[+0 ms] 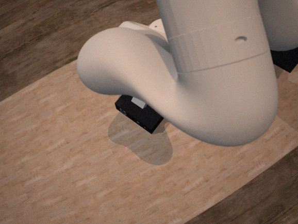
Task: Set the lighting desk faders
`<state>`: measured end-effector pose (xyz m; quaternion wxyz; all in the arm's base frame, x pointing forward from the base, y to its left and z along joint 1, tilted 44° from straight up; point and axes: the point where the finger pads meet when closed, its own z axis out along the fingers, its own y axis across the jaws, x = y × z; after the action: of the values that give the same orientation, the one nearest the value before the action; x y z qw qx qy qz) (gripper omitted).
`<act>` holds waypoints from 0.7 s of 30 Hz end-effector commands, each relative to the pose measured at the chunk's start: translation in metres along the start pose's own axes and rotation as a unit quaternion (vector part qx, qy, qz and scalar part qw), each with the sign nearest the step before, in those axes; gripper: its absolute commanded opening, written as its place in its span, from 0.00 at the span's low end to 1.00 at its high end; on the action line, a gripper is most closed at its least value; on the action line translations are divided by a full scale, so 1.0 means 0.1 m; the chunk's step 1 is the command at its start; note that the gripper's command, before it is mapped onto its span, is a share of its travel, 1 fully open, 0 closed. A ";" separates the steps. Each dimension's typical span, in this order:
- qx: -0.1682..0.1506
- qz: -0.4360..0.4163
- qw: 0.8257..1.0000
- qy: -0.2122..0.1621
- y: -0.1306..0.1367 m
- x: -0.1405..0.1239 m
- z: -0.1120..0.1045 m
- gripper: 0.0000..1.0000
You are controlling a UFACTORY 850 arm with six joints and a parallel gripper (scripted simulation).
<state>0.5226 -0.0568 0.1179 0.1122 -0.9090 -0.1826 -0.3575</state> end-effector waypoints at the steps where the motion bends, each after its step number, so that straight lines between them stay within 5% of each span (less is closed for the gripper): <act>1: 0.003 0.000 1.000 0.000 0.57 -0.11 0.04 0.00; 6: 0.002 0.000 1.000 -0.001 0.80 -0.19 0.03 0.00; 21: 0.002 0.000 1.000 -0.001 0.80 -0.19 0.03 0.00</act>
<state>0.5443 -0.1327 0.0962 0.1143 -0.9092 -0.1835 -0.3559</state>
